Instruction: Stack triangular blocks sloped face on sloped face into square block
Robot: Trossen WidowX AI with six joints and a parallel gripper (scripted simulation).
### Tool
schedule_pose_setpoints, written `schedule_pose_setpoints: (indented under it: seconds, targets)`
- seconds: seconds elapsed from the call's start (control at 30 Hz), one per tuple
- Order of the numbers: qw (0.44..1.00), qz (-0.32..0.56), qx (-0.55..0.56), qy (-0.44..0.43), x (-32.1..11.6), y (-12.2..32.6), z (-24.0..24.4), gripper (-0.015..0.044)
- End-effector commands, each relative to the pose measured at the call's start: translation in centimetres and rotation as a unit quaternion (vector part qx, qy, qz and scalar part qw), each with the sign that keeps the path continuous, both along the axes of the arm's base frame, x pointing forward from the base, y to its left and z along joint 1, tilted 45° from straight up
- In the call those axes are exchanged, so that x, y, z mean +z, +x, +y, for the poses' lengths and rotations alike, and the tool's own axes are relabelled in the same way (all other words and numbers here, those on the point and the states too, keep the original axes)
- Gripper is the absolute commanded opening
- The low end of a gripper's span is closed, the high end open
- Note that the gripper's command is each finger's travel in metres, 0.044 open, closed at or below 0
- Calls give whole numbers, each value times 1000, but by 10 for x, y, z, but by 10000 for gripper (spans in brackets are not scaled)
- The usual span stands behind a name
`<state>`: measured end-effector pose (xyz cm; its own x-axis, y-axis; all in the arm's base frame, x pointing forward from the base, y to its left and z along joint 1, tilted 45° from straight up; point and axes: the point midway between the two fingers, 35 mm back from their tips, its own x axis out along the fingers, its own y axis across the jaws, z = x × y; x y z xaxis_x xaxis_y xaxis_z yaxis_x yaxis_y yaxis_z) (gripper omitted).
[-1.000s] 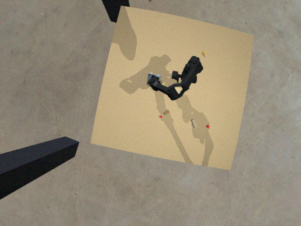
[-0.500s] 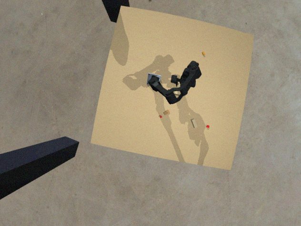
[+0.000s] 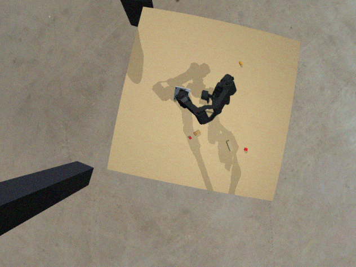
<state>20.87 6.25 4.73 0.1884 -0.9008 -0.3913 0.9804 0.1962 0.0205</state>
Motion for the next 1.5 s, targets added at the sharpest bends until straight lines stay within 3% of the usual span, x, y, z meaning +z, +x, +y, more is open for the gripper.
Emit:
schedule_pose_setpoints:
  seconds: [0.0,1.47]
  targets:
    - [1000,-2,2,-1,0,0,0,0]
    - [1000,-5,4,-2,-8,5,-17,0]
